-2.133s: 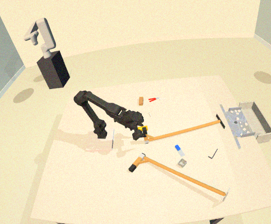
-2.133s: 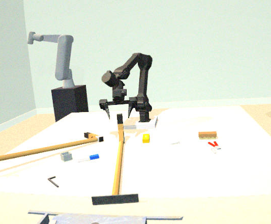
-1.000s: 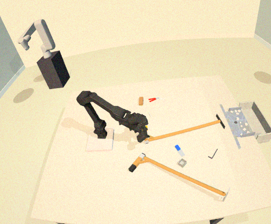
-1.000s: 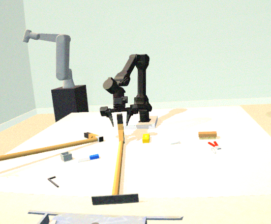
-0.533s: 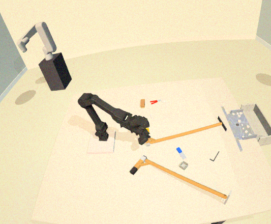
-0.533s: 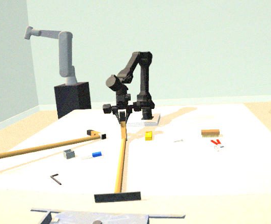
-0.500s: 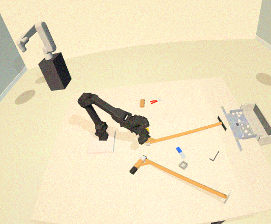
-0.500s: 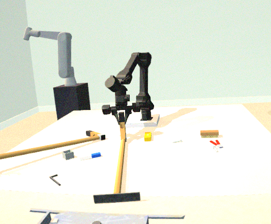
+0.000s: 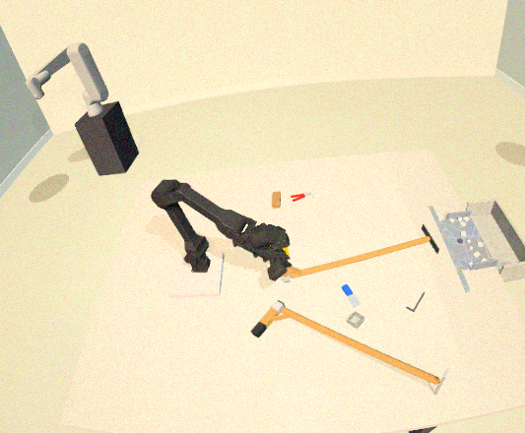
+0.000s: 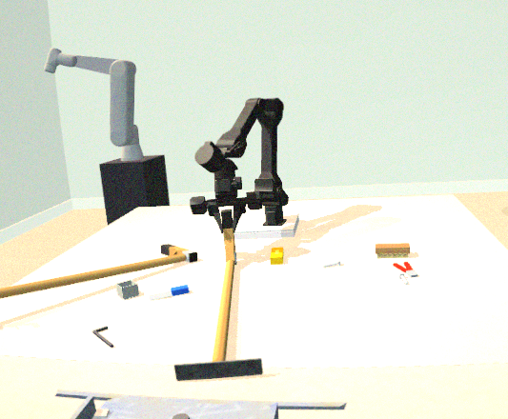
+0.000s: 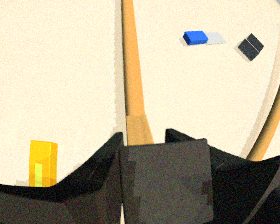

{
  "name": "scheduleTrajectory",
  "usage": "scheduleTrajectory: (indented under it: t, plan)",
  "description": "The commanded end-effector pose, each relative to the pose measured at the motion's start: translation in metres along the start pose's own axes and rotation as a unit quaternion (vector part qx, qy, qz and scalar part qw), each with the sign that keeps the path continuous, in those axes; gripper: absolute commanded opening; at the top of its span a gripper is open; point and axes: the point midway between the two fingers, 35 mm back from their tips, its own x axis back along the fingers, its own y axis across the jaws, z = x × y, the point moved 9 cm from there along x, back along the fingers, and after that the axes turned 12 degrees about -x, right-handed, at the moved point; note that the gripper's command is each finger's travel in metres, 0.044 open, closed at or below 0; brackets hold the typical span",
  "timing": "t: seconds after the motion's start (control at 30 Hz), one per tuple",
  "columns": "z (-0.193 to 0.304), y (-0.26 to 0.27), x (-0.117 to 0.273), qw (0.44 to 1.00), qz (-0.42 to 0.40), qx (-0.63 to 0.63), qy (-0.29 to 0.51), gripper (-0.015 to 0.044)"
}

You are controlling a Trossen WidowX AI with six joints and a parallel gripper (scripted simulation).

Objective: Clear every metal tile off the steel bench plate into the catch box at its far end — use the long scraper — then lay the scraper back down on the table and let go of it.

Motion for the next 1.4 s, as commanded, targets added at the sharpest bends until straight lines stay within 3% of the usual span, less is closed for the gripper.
scheduleTrajectory:
  t: [0.0,1.37]
  plan:
    - [-0.003,-0.007,0.001,1.0,0.012,-0.002,-0.003,0.0]
    - [-0.005,-0.031,0.005,0.997,0.053,-0.052,-0.012,0.0]
